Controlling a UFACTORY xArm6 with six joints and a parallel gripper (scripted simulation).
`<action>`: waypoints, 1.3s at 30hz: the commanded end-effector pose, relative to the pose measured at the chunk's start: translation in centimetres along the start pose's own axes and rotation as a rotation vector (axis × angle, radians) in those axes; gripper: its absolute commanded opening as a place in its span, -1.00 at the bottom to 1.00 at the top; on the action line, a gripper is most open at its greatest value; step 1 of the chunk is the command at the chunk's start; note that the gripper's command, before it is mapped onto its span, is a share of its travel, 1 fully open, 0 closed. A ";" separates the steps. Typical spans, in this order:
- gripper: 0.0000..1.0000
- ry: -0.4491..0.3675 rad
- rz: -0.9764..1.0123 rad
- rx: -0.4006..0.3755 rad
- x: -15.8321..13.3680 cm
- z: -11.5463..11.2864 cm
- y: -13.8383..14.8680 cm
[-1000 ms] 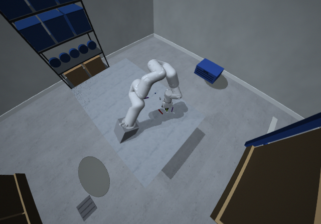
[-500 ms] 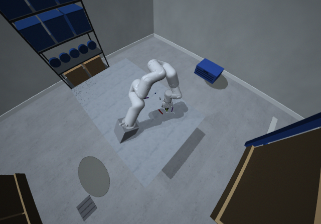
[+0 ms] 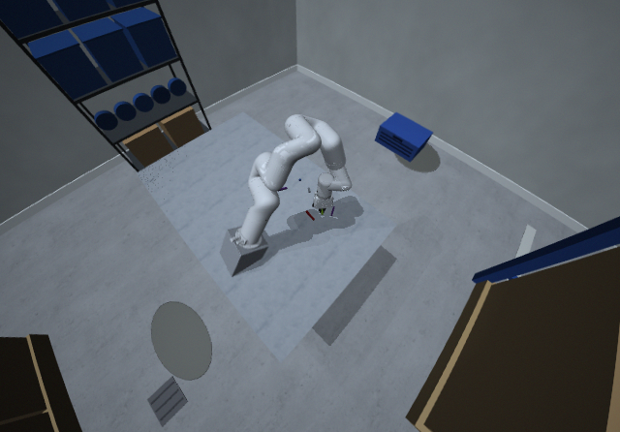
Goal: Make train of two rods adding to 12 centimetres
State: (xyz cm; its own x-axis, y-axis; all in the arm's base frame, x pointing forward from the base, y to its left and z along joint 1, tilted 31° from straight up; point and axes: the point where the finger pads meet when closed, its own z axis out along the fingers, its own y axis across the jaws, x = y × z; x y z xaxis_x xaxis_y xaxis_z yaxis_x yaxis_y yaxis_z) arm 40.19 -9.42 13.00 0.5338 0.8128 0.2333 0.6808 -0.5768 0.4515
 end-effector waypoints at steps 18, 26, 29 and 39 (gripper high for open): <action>-0.92 0.001 0.000 -0.002 0.0 1.1 0.1; -0.92 0.001 0.000 -0.002 0.0 1.1 0.1; -0.92 0.001 0.000 -0.002 0.0 1.1 0.1; -0.92 0.001 0.000 -0.002 0.0 1.1 0.1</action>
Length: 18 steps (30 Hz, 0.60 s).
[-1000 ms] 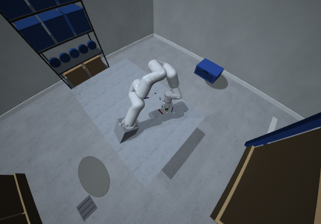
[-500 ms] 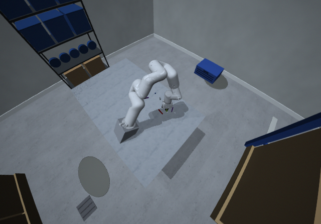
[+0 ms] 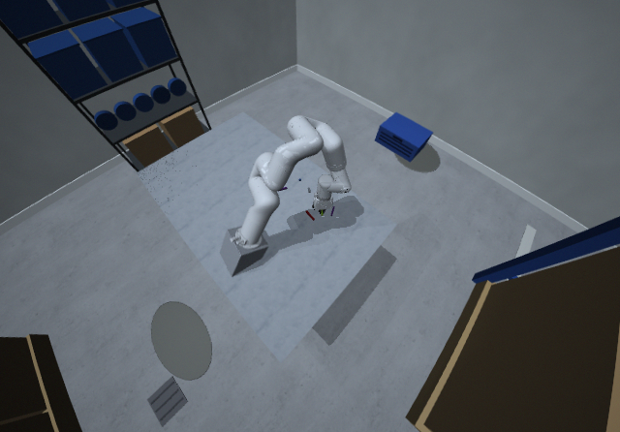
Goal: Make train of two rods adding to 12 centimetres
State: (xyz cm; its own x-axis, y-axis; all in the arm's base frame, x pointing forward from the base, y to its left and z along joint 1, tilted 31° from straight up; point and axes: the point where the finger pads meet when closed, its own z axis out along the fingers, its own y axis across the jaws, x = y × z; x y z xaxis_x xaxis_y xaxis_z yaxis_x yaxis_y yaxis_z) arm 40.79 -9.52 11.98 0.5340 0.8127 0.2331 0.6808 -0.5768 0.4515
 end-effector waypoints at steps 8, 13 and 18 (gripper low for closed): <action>-0.92 0.001 0.000 -0.002 0.0 -0.1 0.1; -0.92 0.001 0.000 -0.002 0.0 -0.1 0.1; -0.84 0.001 0.000 -0.002 0.0 -0.1 0.1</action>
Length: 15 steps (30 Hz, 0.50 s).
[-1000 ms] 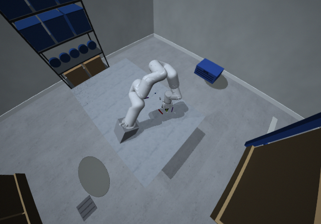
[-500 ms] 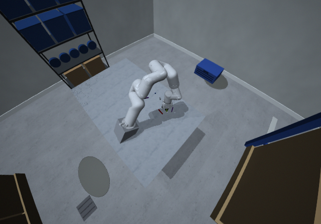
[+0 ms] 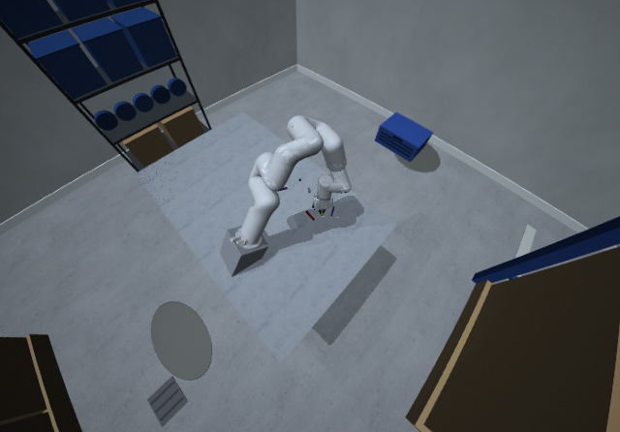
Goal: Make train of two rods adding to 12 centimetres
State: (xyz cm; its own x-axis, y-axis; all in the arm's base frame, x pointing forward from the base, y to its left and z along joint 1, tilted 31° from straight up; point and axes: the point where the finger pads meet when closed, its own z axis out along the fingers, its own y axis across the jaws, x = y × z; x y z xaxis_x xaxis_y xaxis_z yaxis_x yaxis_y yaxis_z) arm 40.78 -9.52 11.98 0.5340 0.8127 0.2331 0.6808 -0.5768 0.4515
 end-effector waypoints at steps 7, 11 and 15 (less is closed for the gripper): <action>-0.68 0.001 0.000 -0.002 0.0 -0.1 0.1; -0.59 0.001 0.000 -0.002 0.0 -0.1 0.1; -0.51 0.001 0.000 -0.002 0.0 -0.1 0.1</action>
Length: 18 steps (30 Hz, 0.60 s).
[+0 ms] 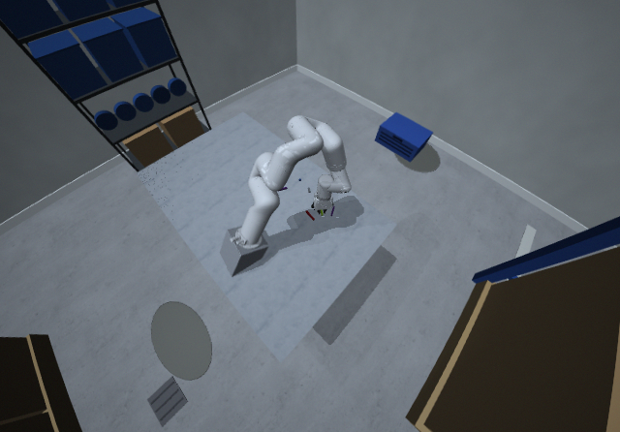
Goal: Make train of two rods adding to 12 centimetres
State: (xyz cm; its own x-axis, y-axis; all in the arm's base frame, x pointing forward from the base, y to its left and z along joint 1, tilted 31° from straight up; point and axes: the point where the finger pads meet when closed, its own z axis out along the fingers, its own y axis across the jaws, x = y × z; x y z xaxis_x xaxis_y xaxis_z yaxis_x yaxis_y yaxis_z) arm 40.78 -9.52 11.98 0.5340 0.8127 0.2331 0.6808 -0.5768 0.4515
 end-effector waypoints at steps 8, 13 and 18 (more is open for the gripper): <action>-0.51 0.001 0.000 -0.002 0.0 -0.1 0.1; -0.51 0.001 0.000 -0.002 0.0 -0.3 0.1; -0.51 0.001 0.000 -0.002 0.0 -1.8 0.1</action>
State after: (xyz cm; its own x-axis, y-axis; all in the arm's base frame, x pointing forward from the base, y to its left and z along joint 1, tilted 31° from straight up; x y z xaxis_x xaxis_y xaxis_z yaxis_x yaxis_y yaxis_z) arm 40.42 -9.46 12.55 0.5338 0.8127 0.2337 0.6812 -0.5770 0.4507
